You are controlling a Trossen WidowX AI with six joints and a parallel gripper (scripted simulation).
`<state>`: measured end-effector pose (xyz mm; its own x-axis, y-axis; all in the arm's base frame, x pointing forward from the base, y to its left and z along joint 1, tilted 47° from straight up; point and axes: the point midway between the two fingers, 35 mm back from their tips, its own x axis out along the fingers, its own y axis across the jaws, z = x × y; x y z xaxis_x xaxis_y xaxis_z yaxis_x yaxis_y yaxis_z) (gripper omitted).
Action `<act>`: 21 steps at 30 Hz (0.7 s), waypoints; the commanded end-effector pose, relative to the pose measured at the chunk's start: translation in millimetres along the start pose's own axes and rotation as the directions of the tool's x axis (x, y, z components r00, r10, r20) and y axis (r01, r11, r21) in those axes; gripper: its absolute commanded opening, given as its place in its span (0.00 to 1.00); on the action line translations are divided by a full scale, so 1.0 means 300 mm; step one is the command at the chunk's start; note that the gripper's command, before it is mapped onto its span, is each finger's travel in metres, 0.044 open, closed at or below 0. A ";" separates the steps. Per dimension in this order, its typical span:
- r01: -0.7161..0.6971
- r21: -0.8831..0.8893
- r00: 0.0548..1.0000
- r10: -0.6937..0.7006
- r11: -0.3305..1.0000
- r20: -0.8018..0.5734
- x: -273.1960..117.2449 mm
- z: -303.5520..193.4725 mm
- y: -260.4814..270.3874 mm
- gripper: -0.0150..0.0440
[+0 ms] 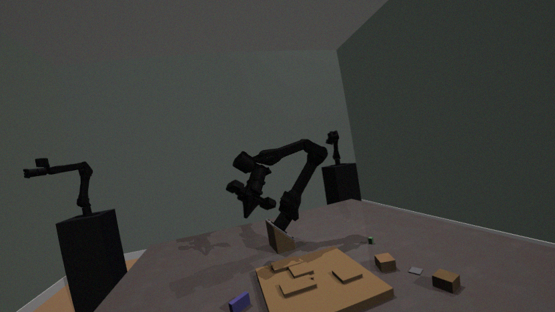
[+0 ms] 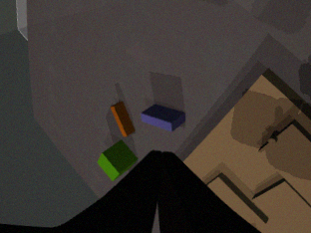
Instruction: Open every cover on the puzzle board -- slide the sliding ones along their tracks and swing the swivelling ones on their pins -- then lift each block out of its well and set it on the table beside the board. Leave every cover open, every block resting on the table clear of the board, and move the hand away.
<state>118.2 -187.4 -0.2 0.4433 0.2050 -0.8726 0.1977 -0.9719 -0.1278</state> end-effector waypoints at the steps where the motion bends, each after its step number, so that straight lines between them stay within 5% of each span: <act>1: 0.042 -0.192 0.999 -0.044 0.980 -0.007 0.016 -0.067 0.000 0.25; 21: 0.159 -0.834 0.970 -0.243 0.529 0.031 0.105 -0.343 -0.098 0.25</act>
<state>201.3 -150.6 20.5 0.3743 0.3975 -0.8378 0.8466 -0.5151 0.1339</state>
